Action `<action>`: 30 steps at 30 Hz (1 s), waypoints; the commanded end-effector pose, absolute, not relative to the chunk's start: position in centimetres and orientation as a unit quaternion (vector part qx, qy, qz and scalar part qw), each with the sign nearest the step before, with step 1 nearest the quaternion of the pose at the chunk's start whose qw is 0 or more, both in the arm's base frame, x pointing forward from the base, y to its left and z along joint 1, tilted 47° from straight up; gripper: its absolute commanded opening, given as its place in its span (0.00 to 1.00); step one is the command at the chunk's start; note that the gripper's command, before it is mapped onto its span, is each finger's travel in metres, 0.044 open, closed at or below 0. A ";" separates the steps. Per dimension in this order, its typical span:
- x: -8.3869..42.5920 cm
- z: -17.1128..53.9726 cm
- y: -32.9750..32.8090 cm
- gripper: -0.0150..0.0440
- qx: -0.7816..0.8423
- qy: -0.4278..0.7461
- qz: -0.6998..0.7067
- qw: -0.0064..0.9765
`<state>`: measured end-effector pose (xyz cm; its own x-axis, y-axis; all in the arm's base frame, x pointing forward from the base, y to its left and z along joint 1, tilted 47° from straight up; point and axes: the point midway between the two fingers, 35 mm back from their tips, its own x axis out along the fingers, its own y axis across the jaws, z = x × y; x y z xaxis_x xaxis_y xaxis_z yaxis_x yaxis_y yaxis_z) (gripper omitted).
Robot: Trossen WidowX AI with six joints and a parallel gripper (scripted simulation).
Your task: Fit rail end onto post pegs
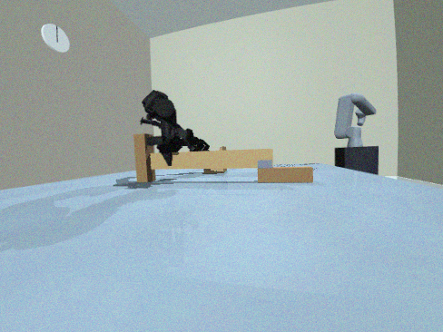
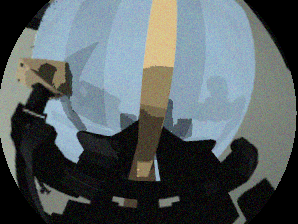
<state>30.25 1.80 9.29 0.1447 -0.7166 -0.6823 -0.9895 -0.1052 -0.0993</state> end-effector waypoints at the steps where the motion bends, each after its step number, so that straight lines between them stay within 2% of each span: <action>1: 30.3 9.4 1.7 0.25 -0.704 0.606 0.243 0.279; 30: 30.2 10.1 1.1 0.25 -0.704 0.606 0.243 0.279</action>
<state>30.25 1.27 9.86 0.1454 -0.7151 -0.6837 -0.9894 -0.1056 -0.0999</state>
